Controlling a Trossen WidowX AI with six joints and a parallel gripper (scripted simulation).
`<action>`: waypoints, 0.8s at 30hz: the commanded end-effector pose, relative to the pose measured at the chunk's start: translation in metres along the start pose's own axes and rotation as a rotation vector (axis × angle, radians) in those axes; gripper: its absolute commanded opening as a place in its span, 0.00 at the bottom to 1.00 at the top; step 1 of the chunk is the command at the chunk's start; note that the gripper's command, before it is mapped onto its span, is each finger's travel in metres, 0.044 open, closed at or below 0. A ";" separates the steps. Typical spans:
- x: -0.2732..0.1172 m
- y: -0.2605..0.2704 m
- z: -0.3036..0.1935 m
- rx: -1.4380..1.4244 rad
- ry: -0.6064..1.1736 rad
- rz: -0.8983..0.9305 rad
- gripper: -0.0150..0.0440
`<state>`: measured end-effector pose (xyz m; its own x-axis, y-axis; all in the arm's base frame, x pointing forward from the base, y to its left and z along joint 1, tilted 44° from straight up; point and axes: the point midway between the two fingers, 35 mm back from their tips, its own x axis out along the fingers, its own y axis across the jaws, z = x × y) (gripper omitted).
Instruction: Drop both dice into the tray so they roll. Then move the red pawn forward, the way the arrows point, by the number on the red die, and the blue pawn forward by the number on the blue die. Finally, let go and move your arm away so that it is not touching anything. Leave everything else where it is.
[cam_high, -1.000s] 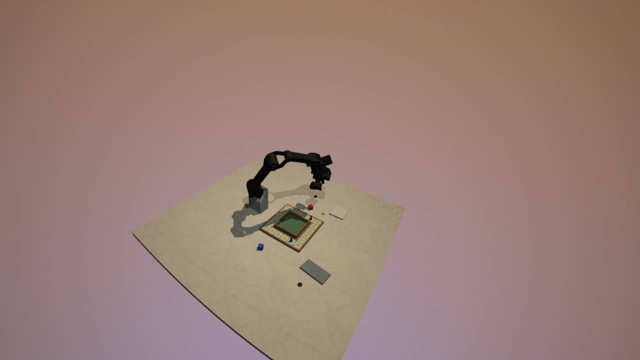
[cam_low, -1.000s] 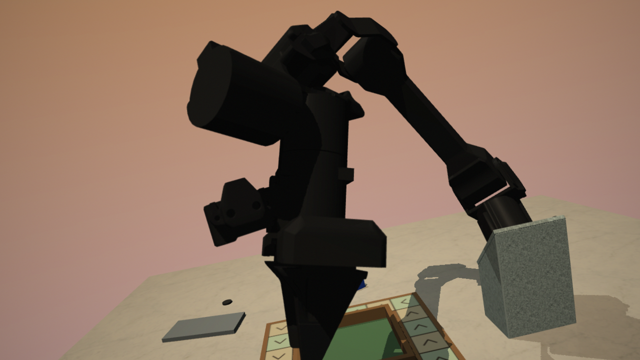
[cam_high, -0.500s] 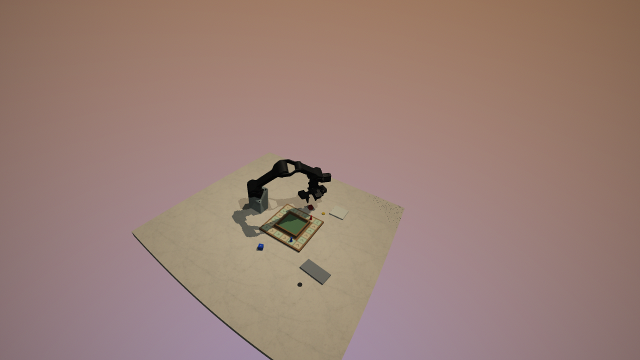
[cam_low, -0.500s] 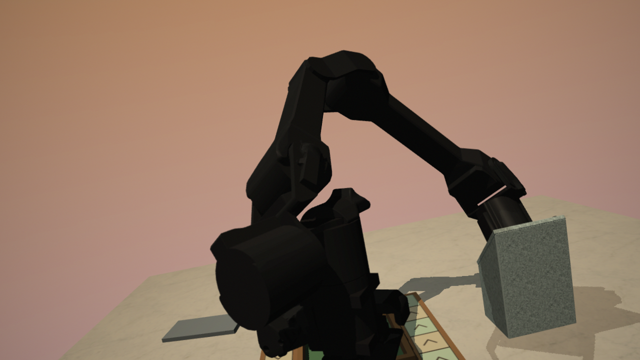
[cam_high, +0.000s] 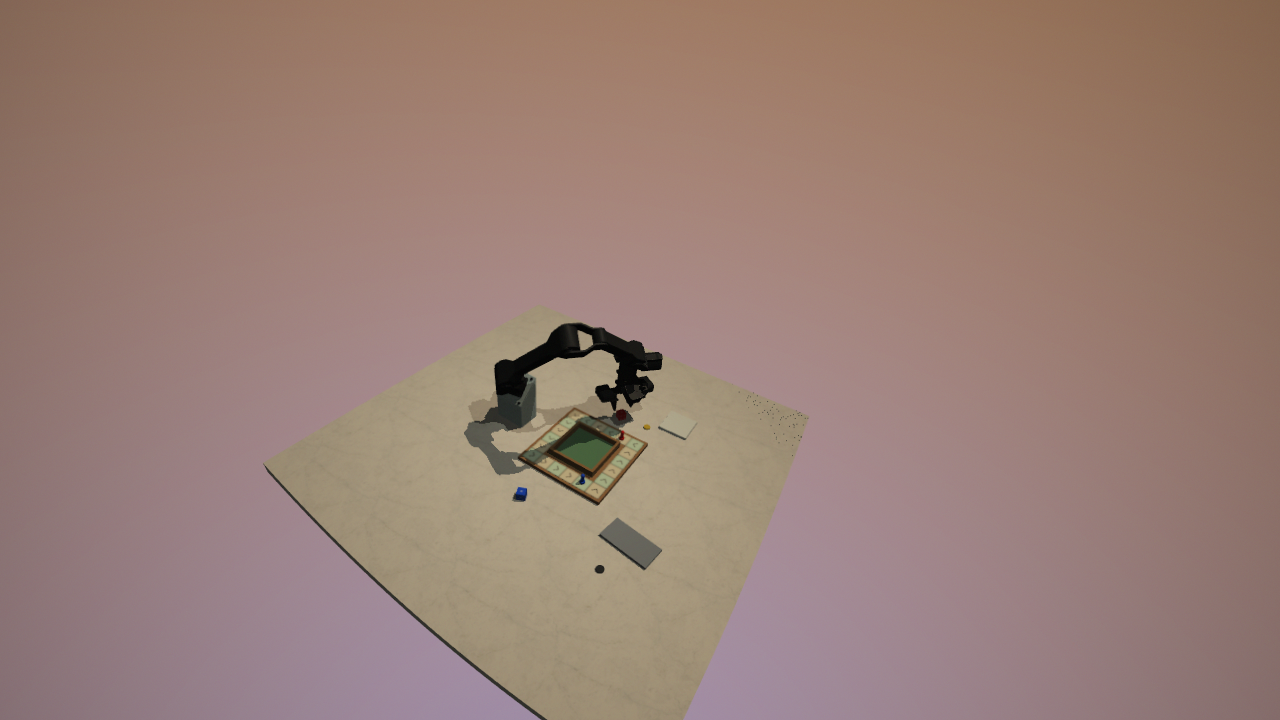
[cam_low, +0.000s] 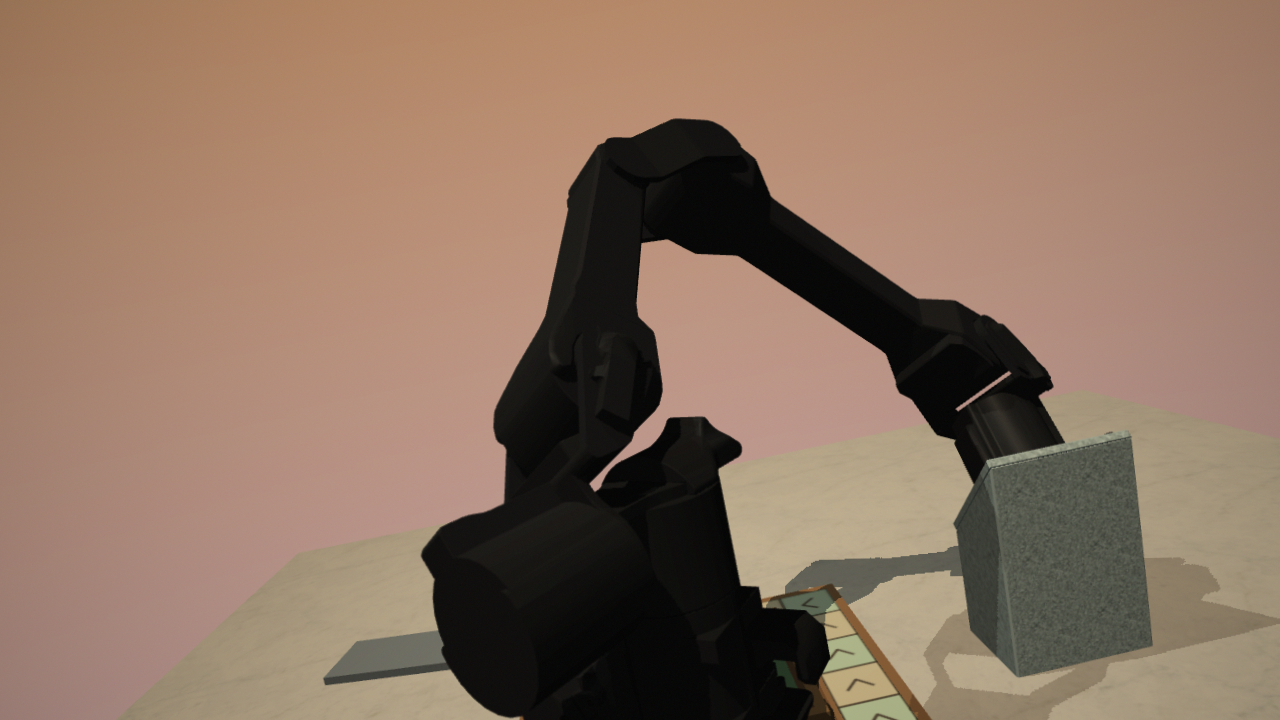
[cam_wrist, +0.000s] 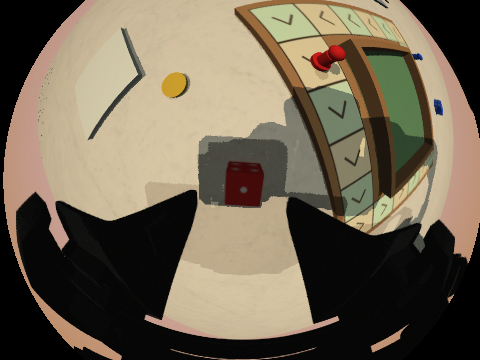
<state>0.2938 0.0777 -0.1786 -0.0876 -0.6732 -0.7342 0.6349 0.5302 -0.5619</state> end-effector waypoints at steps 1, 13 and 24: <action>0.006 -0.001 -0.001 -0.009 -0.005 -0.002 0.72; 0.025 -0.001 0.000 -0.008 -0.006 -0.002 0.72; 0.032 -0.001 0.000 -0.008 -0.006 -0.003 0.50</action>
<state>0.2912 0.0567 -0.2011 -0.0857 -0.6745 -0.7333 0.6343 0.5306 -0.5622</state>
